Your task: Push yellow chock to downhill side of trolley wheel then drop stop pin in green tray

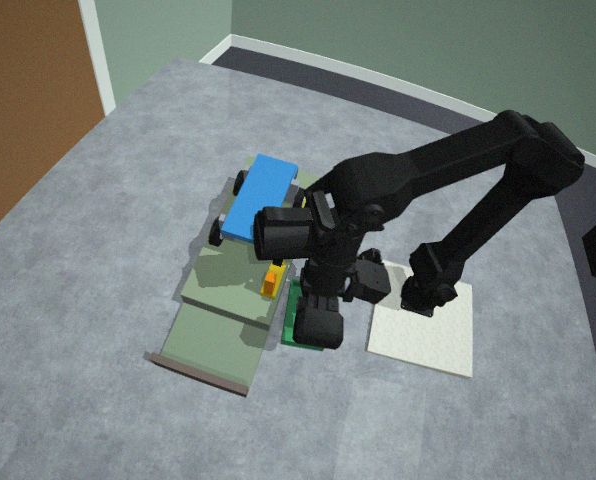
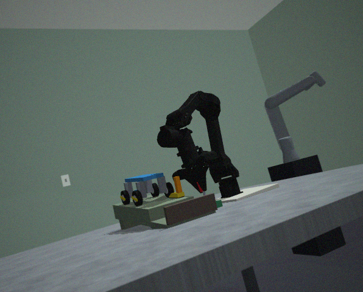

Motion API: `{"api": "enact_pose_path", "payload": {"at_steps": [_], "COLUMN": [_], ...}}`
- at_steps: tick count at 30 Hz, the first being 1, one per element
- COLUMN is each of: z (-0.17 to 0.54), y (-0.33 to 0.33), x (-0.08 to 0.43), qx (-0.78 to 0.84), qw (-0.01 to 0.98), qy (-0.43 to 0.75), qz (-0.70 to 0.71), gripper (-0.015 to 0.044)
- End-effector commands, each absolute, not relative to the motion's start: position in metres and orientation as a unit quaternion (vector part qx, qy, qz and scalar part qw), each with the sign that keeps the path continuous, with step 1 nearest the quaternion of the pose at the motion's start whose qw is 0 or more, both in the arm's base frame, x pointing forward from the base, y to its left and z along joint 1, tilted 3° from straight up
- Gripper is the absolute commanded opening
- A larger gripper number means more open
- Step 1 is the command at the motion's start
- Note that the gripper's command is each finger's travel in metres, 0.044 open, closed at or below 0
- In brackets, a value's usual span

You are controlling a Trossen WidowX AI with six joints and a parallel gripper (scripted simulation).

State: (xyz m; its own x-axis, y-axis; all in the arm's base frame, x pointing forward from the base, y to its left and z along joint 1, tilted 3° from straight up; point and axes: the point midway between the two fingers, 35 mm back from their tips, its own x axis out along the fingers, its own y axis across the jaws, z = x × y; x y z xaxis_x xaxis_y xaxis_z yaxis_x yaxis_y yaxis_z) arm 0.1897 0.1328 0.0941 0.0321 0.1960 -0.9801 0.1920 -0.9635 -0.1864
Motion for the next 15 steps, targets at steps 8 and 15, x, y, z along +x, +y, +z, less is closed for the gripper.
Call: {"api": "enact_pose_path", "payload": {"at_steps": [8, 15], "z": [0.0884, 0.0867], "y": [0.1328, 0.1278], "x": [0.1897, 0.1908], "qx": [-0.716, -0.716], "qw": [0.004, 0.004], "qy": [-0.135, -0.135], "qz": [0.685, 0.685], "gripper": [0.0184, 0.0190]}}
